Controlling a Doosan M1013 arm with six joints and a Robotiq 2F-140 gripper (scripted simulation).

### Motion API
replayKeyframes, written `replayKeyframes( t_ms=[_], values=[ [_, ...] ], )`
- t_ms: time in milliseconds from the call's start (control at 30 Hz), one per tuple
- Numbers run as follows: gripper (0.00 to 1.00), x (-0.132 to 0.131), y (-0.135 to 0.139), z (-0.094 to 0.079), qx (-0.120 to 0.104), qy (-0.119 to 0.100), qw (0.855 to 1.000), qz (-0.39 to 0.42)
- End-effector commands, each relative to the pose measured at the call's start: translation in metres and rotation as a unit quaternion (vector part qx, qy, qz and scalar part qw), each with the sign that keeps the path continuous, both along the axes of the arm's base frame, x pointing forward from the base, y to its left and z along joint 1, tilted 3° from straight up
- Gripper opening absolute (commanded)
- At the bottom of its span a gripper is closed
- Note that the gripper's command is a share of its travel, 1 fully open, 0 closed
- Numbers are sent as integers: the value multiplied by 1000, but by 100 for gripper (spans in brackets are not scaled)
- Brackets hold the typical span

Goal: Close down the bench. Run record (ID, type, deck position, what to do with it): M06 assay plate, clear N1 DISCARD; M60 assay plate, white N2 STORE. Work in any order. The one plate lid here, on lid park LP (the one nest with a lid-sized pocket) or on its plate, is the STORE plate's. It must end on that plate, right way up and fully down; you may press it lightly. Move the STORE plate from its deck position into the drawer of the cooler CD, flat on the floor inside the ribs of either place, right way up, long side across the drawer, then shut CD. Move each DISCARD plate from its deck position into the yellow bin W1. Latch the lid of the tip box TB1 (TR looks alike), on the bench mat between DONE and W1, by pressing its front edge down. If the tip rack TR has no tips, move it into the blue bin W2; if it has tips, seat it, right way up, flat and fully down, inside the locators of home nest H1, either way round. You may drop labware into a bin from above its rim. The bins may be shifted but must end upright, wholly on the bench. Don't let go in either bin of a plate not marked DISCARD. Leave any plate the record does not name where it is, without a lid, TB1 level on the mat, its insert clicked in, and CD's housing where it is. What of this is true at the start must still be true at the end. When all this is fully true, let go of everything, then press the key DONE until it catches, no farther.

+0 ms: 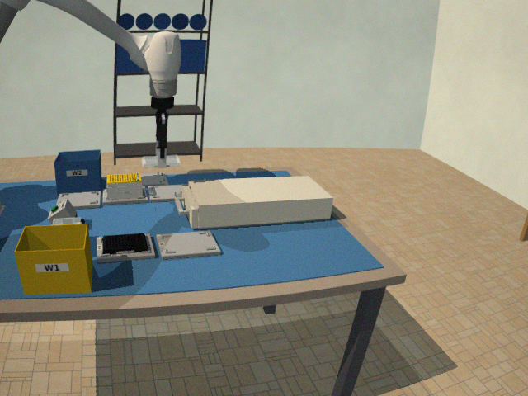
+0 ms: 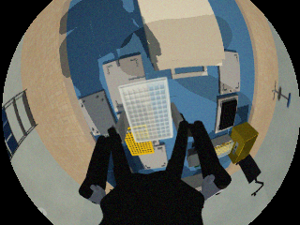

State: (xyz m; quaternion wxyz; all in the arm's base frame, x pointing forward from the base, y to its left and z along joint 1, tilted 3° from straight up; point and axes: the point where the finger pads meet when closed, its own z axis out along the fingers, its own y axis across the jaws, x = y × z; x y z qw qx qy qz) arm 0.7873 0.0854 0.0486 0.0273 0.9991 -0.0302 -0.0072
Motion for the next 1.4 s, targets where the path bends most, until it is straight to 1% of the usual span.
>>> replayKeyframes(
  t_ms=[0, 800, 867, 1367],
  values=[
    [0, -4, -5, 1, 0, 0, 1000, 0],
    [0, -40, -51, 4, 0, 0, 1000, 0],
    [0, -40, -51, 4, 0, 0, 1000, 0],
    [0, -65, -82, 6, 0, 0, 1000, 0]
  ],
)
